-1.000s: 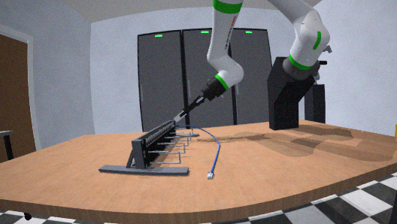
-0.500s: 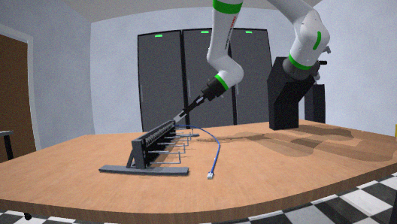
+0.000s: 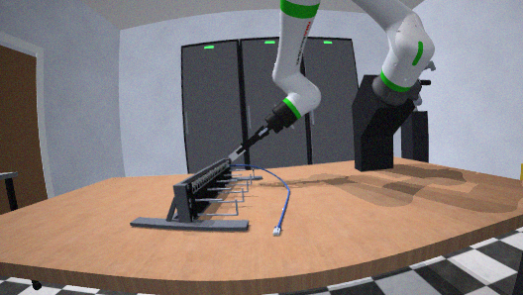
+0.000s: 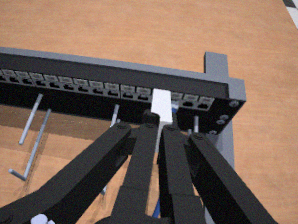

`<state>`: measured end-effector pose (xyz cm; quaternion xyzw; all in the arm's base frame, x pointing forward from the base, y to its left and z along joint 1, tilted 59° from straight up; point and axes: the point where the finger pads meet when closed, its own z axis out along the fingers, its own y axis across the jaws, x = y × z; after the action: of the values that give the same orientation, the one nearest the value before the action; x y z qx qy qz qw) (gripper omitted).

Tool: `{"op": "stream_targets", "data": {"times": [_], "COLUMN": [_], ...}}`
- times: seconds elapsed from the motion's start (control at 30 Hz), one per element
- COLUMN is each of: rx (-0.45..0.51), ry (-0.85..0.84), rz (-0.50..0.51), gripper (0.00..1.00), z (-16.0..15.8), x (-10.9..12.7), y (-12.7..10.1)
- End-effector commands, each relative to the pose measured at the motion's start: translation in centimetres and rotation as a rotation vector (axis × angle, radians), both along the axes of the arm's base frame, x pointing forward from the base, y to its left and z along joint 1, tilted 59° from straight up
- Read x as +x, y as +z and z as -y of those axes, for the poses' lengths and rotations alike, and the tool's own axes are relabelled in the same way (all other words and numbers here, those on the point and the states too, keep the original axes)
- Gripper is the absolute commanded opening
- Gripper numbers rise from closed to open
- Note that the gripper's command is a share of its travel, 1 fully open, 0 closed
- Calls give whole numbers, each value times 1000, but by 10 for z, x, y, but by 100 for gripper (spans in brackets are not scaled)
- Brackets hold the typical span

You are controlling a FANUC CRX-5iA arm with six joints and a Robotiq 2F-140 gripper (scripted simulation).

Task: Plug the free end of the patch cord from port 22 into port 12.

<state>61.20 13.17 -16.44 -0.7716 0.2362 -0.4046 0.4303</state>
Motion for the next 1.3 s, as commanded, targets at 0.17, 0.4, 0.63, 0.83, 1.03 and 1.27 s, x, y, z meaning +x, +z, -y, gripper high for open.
{"op": "stream_targets", "data": {"times": [0.17,0.4,0.63,0.83,1.03,1.27], "rx": [0,0,0,0,0,0], "ry": [0,0,0,0,0,0], "rz": [0,0,0,0,0,0], "gripper": [0,0,0,0,0,0], "z": [0,0,3,13,36,60], "x": [0,0,-5,-22,-63,-104], "y": [0,0,2,8,23,38]}}
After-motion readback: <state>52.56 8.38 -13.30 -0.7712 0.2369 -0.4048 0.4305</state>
